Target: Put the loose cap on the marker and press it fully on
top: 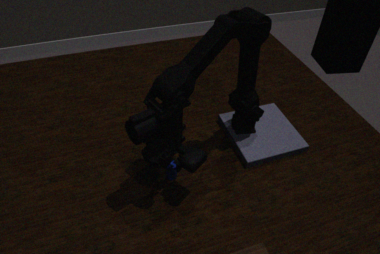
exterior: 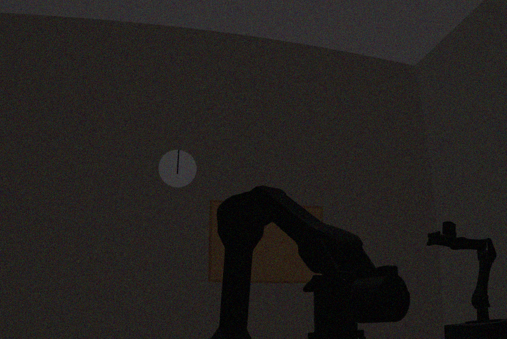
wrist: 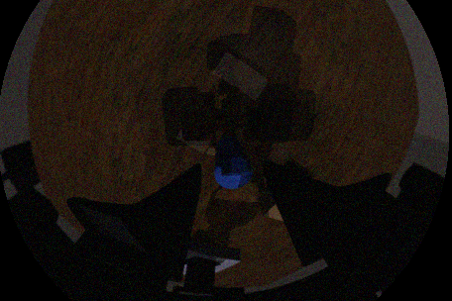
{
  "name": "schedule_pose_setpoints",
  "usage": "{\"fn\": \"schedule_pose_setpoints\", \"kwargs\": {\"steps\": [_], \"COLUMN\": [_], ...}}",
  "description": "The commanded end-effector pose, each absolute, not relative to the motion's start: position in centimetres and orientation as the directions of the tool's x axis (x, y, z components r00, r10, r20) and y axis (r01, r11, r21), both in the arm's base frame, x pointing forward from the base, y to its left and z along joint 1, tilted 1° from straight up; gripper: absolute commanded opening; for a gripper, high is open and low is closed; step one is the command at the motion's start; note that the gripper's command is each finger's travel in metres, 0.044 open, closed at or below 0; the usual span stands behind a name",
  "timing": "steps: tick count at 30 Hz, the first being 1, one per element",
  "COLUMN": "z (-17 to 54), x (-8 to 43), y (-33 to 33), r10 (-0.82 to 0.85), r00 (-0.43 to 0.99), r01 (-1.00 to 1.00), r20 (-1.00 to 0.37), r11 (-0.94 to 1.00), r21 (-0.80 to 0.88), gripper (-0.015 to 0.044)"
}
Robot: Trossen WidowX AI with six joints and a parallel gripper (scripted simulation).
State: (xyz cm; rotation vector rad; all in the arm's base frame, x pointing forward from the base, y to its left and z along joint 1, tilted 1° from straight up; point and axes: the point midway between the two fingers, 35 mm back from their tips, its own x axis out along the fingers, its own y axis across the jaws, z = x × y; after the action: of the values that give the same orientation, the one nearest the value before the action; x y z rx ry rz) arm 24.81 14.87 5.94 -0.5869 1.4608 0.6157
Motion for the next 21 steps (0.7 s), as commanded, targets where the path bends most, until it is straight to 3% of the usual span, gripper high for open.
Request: {"fn": "schedule_pose_setpoints", "kwargs": {"steps": [1,18,21], "z": [5.1,2.8,2.8], "x": [24.8,24.7,24.6], "y": [14.8,14.7,14.7], "r10": [0.018,0.018,0.018], "r00": [0.013,0.013,0.013], "r01": [-0.693,-0.693,-0.693], "r20": [-1.000,-1.000,-1.000], "r11": [0.721,0.721,0.721], "r21": [0.004,0.004,0.004], "gripper": [0.0253,0.0253,0.0175]}}
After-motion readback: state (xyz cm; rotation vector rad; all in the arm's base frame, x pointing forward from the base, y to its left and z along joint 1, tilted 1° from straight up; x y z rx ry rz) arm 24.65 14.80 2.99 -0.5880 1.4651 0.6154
